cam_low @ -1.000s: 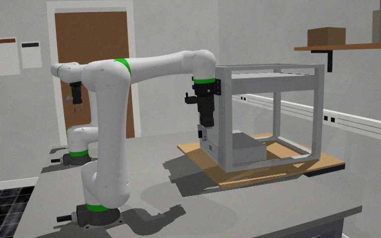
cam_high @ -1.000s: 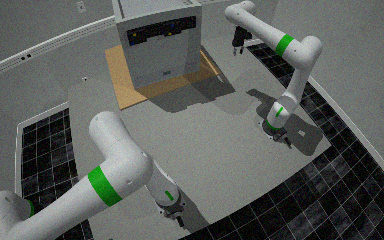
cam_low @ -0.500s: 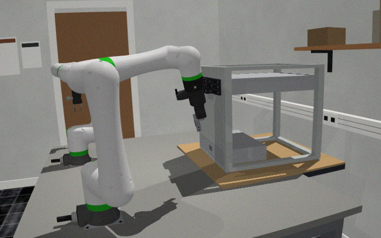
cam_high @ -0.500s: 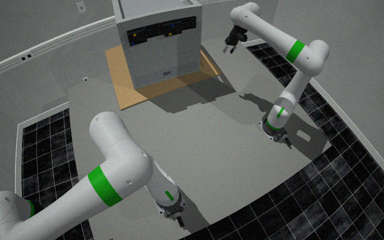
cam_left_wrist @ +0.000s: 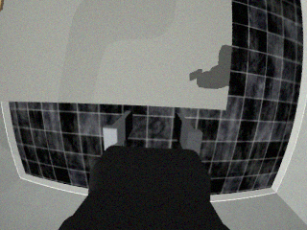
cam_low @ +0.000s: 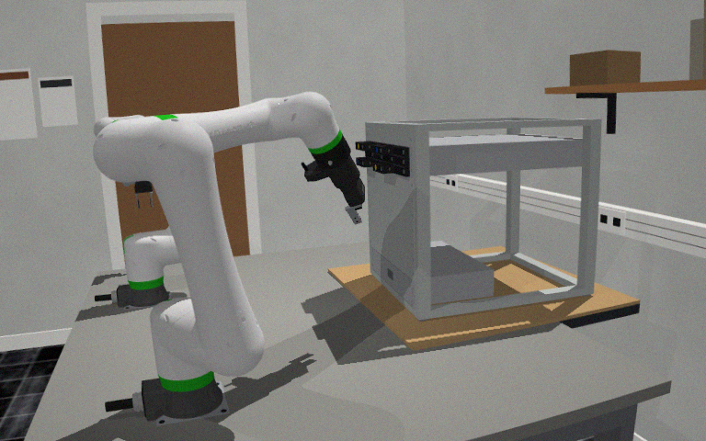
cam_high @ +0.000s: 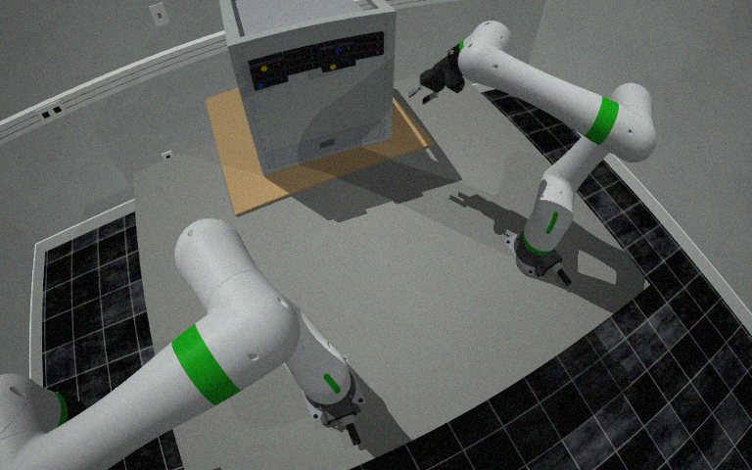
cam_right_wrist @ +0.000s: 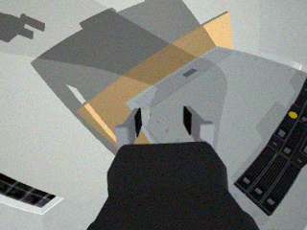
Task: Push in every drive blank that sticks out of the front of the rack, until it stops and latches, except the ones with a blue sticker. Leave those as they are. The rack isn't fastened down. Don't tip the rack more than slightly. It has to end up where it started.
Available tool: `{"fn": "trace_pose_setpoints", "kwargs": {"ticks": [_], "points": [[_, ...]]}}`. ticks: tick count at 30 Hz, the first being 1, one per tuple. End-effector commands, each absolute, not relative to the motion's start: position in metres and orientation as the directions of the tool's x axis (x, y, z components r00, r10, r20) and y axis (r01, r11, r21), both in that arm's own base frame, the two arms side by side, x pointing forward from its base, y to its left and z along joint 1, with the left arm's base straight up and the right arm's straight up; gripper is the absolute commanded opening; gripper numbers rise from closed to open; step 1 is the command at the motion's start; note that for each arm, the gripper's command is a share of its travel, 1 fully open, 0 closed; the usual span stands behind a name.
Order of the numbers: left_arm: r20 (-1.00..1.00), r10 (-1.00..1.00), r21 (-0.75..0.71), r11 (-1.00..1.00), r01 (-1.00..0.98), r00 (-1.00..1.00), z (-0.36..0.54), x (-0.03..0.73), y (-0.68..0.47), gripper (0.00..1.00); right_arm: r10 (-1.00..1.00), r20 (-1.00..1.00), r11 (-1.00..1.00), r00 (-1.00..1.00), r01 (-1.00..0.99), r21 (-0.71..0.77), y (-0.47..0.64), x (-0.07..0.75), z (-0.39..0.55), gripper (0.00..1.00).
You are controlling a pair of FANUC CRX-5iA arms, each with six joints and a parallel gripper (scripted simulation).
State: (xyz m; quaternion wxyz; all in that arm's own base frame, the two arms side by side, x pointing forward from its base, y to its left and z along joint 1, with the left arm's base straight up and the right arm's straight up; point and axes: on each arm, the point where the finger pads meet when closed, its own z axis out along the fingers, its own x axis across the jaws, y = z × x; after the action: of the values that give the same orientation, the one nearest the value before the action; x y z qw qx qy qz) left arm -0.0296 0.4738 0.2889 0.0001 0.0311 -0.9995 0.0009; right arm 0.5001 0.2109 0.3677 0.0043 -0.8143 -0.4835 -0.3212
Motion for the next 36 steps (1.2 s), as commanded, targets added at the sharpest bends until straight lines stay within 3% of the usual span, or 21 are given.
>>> {"fn": "trace_pose_setpoints", "kwargs": {"ticks": [1, 36], "points": [[0.000, -0.062, 0.000, 0.998, -0.062, -0.998, 0.290, -0.029, 0.474, 1.00, 0.734, 0.580, -0.617, 0.353, 0.703, 0.353, 0.234, 0.508, 0.378, 1.00], [0.000, -0.062, 0.000, 0.998, -0.062, -0.998, 0.290, -0.029, 0.474, 1.00, 0.324, 0.910, -0.931, 0.259, 0.255, 0.259, 0.405, 0.527, 0.441, 1.00]]}}
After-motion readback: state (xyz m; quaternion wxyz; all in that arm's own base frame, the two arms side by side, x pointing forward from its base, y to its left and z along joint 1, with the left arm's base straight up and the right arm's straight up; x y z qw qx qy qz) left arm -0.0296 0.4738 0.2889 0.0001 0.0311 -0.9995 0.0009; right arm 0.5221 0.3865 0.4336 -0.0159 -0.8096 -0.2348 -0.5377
